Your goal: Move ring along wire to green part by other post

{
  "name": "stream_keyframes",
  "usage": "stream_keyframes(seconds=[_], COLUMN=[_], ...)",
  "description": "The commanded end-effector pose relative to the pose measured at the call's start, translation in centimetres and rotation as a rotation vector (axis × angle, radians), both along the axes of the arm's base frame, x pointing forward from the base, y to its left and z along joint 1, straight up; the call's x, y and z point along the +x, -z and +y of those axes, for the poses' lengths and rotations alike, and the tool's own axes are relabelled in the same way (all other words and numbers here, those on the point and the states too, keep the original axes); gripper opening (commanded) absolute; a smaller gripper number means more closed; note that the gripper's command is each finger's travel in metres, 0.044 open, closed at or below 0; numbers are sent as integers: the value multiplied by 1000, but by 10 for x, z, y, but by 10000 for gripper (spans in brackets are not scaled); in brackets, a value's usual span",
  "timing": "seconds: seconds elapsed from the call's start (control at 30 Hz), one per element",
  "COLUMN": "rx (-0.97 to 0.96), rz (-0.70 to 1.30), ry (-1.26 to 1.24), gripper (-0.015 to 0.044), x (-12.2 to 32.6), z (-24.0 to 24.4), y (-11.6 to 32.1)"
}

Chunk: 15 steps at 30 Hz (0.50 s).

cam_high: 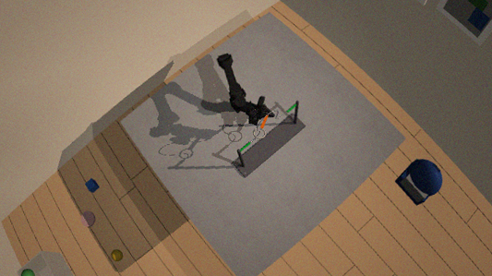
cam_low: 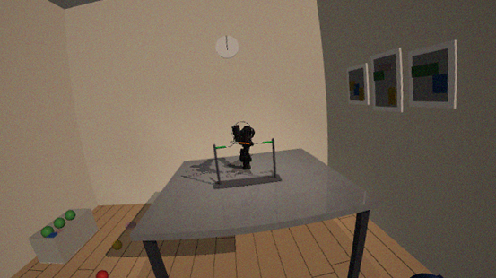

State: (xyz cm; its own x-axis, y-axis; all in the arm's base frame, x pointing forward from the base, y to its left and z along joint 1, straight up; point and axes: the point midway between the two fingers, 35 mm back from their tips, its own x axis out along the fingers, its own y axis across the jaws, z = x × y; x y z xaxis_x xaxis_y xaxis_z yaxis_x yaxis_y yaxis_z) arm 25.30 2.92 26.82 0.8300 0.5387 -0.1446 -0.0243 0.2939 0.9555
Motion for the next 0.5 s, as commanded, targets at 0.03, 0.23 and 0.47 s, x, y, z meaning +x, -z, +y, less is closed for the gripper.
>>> stream_keyframes(seconds=[0.03,0.23,0.47], rx=[57,128,234], rz=[-5,-3,1], ry=[-13,-13,-13], gripper=[-150,-150,-150], x=[-2,-2,-2], z=[3,5,8], y=[-14,-25,-41])
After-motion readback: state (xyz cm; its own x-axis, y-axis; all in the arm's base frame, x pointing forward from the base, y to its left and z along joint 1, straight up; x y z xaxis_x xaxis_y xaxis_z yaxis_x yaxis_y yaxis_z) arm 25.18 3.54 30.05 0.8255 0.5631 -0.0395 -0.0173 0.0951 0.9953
